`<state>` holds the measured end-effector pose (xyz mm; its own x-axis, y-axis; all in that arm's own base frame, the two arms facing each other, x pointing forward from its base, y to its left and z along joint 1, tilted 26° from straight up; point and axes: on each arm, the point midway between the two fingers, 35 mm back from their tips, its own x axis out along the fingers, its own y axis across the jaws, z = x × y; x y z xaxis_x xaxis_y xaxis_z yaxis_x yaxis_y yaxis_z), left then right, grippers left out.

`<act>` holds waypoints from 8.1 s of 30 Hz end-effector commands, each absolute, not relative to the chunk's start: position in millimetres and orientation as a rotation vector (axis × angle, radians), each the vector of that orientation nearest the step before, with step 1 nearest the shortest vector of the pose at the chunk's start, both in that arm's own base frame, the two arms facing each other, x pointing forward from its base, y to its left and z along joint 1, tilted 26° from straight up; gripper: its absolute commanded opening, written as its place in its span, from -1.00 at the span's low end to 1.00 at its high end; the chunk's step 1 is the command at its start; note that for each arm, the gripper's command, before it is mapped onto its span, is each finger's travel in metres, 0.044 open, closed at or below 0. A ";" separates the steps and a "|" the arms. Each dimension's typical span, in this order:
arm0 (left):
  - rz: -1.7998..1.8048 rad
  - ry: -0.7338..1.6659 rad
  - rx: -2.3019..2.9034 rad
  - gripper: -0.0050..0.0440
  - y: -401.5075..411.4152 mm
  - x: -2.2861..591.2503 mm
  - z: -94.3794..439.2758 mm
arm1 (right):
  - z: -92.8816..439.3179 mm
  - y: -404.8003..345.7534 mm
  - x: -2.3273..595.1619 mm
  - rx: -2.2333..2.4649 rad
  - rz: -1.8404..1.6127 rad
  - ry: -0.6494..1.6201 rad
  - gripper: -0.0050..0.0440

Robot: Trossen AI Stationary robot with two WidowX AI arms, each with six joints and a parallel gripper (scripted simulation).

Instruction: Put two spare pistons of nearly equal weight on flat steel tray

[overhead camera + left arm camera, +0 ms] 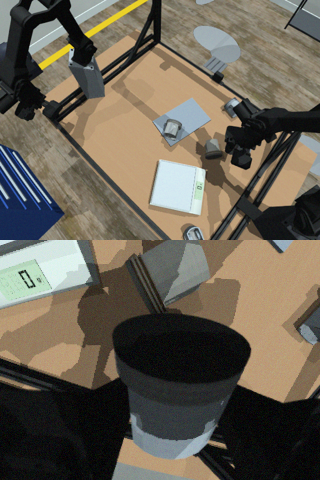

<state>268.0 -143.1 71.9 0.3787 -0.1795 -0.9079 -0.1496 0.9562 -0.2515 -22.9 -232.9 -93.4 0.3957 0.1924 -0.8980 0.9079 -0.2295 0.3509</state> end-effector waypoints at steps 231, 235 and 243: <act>-0.718 0.884 1.305 -0.15 -237.2 468.6 138.5 | -93.4 -232.7 -22.7 1.682 -0.920 0.978 1.00; -0.718 0.884 1.305 -0.15 -237.6 470.8 134.0 | -93.4 -232.7 -22.7 1.682 -0.920 0.978 1.00; -0.718 0.884 1.305 -0.15 -238.5 476.0 123.6 | -93.4 -232.7 -22.7 1.682 -0.920 0.978 1.00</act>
<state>473.5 -238.5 131.8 0.5035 0.0331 -0.8634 0.8521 0.1462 0.5025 -22.9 -232.9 -93.4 0.3958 0.1924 -0.8980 0.9078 -0.2295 0.3510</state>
